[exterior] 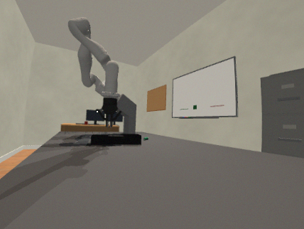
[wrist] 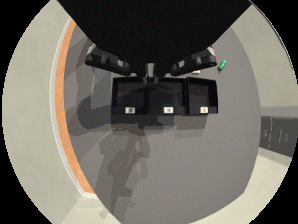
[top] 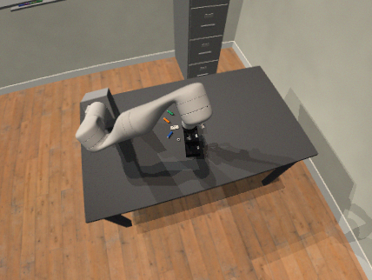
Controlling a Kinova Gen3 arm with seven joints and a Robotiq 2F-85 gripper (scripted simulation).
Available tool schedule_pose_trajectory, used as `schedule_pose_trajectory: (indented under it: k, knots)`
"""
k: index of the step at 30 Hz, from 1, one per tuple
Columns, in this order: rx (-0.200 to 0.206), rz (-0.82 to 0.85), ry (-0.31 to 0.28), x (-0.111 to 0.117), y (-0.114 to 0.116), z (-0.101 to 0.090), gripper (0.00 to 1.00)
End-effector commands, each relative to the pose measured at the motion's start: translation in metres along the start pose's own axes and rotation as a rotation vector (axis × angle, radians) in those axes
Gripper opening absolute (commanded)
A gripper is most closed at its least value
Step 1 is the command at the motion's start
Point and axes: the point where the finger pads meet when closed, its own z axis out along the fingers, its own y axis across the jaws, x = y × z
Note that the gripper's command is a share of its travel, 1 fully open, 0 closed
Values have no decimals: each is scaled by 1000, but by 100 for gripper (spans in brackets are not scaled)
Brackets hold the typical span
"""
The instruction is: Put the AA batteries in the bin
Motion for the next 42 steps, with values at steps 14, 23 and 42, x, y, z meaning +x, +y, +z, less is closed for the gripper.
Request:
schedule_pose_trajectory:
  k: [14, 23, 42]
  knots:
    - [-5, -1, 3, 1, -42, 9, 9]
    - [-5, -1, 3, 1, -42, 30, 9]
    - [-3, -4, 1, -1, -42, 62, 9]
